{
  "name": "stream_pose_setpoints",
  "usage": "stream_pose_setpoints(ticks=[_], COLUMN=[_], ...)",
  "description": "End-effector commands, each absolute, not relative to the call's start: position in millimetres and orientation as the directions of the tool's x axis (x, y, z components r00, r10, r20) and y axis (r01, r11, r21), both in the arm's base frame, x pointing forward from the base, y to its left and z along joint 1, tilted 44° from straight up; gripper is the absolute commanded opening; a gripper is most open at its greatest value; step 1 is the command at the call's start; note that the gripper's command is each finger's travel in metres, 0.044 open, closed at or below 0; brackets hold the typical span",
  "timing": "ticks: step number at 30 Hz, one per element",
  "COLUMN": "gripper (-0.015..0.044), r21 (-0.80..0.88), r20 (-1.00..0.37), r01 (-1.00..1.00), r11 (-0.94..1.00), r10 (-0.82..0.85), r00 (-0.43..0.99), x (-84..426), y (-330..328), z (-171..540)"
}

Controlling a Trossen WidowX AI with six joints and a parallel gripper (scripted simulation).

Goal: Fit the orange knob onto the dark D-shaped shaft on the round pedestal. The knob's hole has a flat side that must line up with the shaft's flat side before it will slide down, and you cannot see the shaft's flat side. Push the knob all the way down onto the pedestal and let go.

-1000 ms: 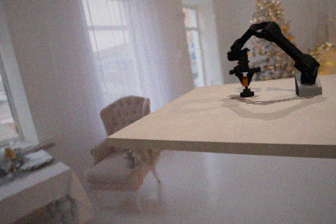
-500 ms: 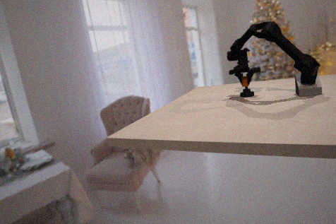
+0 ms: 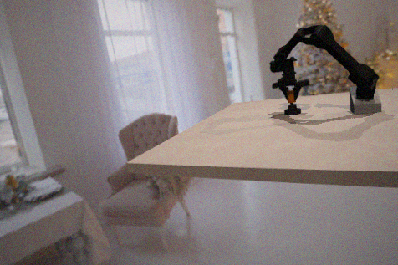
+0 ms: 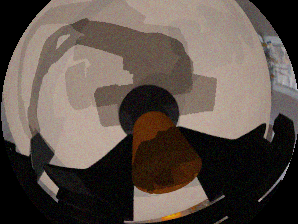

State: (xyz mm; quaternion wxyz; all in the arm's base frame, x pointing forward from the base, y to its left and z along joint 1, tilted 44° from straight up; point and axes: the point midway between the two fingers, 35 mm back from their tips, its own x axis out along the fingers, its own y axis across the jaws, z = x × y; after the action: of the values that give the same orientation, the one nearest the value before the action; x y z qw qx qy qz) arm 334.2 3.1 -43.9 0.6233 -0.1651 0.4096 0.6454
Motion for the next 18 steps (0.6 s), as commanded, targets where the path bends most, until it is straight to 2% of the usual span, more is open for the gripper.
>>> stream_pose_setpoints(ticks=[1,14,18], gripper=[0.0000,0.0000,0.0000], r21=[0.321,0.321,0.267], r20=[-0.724,-0.724,-0.724], r01=[-0.940,-0.940,-0.963], r11=[0.112,0.112,0.048], r10=[0.669,0.669,0.669], r00=[-0.168,-0.168,-0.168], x=[334.5,337.5,338.0], y=[3.1,1.0,0.5], z=[-44.3,-41.3,-40.7])
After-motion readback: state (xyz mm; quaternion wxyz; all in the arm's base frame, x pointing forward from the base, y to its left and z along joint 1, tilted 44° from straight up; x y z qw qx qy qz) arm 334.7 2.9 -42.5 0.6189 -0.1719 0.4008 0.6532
